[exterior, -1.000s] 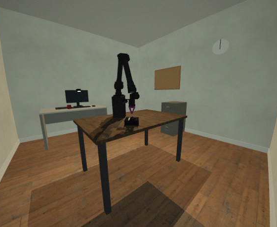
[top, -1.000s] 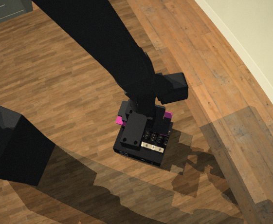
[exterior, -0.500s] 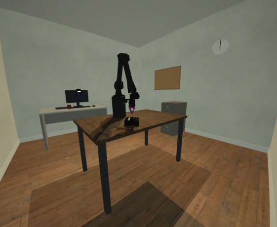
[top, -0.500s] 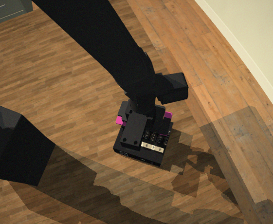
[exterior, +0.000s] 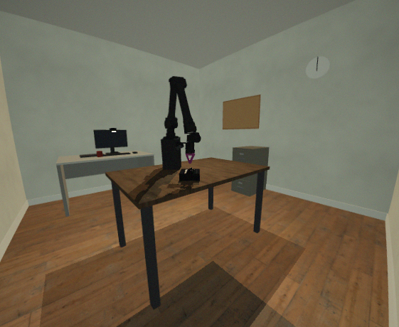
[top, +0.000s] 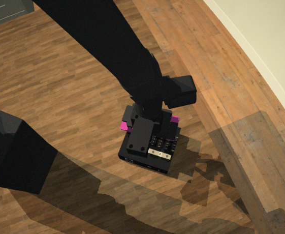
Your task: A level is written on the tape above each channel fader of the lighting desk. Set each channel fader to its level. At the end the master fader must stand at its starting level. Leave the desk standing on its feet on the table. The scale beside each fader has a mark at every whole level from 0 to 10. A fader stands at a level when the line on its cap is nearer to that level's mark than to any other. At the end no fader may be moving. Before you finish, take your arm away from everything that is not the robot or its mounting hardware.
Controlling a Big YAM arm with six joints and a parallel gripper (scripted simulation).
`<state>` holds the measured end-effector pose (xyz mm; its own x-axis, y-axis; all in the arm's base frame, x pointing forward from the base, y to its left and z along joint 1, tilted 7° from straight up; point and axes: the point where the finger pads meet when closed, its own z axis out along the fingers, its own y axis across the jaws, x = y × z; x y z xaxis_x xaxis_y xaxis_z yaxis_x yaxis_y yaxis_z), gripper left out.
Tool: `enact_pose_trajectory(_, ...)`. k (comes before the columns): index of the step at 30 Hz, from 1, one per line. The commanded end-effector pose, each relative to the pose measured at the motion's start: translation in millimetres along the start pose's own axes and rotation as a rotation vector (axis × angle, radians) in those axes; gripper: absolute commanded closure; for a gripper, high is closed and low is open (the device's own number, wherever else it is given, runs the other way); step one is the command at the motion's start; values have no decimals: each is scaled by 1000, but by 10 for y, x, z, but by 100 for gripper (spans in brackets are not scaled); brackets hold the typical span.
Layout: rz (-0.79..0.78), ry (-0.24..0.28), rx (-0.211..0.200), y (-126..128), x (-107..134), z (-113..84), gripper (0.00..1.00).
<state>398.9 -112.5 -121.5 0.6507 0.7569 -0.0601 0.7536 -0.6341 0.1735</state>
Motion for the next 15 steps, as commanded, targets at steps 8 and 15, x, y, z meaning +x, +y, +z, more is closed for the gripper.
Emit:
enact_pose_trajectory(8, -528, 63, -18, 281, 25, -801, 0)
enact_pose_trajectory(15, -639, 66, 47, 9, -68, -640, 0)
